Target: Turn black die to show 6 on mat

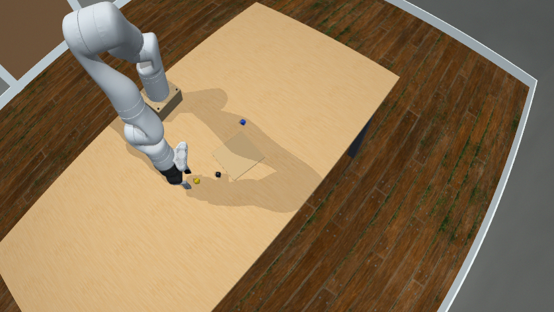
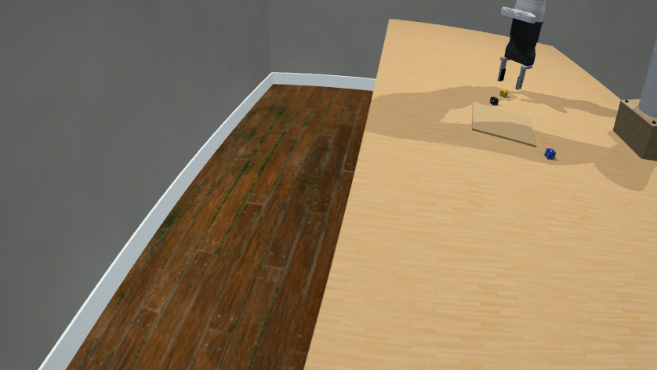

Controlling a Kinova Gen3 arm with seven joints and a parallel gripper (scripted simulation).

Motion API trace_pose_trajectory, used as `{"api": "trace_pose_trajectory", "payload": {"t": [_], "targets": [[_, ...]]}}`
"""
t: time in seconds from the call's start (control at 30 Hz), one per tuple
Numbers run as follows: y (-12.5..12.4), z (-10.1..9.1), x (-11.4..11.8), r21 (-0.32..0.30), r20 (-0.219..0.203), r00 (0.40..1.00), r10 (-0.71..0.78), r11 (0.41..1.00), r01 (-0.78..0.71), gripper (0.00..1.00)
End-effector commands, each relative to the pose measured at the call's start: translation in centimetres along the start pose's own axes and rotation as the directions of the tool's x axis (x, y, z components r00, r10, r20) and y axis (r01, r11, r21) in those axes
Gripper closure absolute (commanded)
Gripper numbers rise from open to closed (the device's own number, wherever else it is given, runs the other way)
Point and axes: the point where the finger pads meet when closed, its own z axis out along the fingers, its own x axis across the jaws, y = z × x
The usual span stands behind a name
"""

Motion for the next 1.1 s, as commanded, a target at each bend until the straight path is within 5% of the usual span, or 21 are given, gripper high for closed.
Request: {"api": "trace_pose_trajectory", "payload": {"t": [0.0, 0.4, 1.07], "targets": [[0.0, 0.0, 0.0, 0.0, -0.001, 1.0, 0.0, 1.0, 0.0, 0.0], [-0.7, 0.0, -0.1, 0.0, -0.001, 1.0, 0.0, 1.0, 0.0, 0.0], [-7.5, 0.0, -1.6, 0.0, -0.001, 1.0, 0.0, 1.0, 0.0, 0.0]]}}
